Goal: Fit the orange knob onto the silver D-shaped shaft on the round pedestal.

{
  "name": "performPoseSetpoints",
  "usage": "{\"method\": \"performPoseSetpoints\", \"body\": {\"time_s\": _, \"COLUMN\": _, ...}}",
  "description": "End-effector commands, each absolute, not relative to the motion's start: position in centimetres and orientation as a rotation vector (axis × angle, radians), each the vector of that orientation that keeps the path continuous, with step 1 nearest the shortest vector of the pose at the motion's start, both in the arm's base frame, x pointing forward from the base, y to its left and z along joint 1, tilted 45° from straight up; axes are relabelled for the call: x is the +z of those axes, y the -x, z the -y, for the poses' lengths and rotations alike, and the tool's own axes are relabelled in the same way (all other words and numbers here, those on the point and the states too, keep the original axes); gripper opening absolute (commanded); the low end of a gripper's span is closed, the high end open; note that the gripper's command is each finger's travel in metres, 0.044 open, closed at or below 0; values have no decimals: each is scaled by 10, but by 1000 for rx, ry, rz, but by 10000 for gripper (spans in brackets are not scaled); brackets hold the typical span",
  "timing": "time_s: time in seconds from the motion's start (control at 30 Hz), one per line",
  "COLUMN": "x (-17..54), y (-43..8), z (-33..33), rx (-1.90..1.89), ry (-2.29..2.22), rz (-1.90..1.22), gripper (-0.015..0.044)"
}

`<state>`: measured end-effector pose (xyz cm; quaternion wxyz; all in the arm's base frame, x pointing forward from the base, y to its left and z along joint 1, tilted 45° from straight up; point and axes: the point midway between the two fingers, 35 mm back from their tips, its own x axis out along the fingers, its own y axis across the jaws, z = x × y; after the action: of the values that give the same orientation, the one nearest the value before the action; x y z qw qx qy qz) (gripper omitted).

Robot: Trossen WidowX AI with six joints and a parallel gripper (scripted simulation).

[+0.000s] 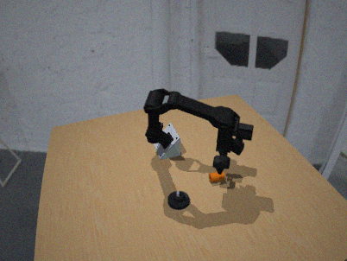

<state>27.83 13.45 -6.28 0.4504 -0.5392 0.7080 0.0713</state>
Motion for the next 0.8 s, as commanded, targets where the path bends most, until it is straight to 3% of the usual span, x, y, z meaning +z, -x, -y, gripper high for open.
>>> {"method": "performPoseSetpoints", "body": {"time_s": 0.0, "x": -64, "y": -278, "z": -139, "rx": 576, "ry": 1621, "rz": -1777, "gripper": 440}}
{"method": "performPoseSetpoints", "body": {"time_s": 0.77, "x": -88, "y": -278, "z": -113, "rx": 575, "ry": 1621, "rz": -1777, "gripper": 440}}
